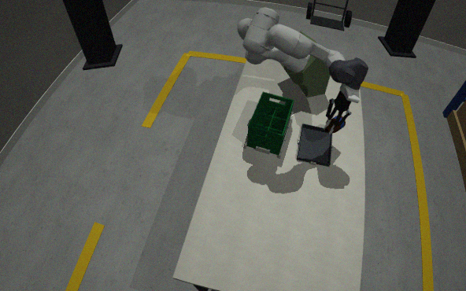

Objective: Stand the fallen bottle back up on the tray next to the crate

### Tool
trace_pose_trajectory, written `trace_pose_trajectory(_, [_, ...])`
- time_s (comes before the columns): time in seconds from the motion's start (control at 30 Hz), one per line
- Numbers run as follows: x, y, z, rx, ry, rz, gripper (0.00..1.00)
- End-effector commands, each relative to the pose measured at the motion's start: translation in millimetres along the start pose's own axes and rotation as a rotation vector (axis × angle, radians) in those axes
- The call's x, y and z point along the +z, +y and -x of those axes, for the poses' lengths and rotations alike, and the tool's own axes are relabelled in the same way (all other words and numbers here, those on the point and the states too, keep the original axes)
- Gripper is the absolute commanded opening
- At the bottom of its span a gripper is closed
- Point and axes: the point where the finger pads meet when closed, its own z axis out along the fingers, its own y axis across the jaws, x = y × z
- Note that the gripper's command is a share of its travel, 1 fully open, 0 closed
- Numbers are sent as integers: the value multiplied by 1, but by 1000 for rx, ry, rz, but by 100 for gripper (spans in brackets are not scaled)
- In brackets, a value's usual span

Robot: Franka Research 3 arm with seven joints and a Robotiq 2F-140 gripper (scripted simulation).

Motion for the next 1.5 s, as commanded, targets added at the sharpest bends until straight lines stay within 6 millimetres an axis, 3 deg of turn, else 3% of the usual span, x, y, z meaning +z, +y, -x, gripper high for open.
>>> trace_pose_trajectory(0.0, [-2,-1,-3,24,31,-2,0])
trace_pose_trajectory(1.47, [-3,-1,-2,26,88,-4,0])
